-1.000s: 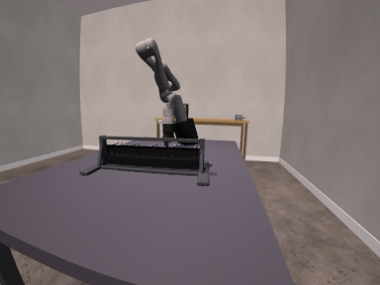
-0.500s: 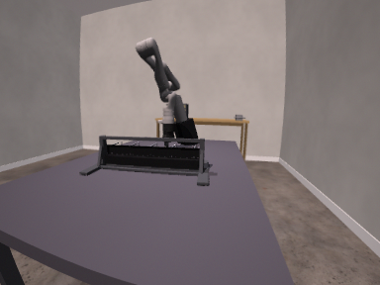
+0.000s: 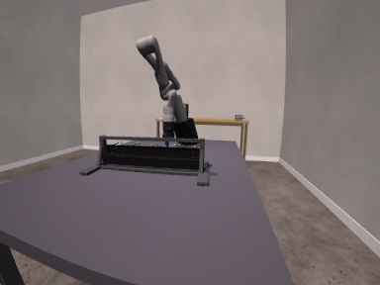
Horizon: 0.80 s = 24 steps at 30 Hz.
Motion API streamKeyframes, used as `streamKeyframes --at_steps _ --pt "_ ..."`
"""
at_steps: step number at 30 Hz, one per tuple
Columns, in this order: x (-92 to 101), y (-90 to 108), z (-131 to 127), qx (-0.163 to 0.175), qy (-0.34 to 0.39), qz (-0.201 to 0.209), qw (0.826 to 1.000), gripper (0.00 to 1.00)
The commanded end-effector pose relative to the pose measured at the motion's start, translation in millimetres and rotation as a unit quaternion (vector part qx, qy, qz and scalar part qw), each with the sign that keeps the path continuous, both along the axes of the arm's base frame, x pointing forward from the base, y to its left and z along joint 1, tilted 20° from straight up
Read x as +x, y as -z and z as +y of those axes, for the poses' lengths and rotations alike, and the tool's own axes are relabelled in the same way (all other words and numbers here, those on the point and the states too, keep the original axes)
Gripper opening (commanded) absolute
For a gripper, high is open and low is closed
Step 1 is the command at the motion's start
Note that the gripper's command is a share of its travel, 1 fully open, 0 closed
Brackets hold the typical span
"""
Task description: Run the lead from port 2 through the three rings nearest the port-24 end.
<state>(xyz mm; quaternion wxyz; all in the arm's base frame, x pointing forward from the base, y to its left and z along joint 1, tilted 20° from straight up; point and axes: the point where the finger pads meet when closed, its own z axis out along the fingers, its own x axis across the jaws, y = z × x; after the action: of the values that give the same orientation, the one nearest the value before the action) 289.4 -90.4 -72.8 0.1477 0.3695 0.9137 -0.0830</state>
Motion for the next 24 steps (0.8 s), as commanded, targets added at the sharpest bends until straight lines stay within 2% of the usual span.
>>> streamKeyframes --at_steps 1,24 --pt "2.3 -5.5 2 0.0 -0.002 -0.004 1.0 0.0" --pt "-1.7 -22.7 6 0.0 -0.002 -0.004 1.0 0.0"
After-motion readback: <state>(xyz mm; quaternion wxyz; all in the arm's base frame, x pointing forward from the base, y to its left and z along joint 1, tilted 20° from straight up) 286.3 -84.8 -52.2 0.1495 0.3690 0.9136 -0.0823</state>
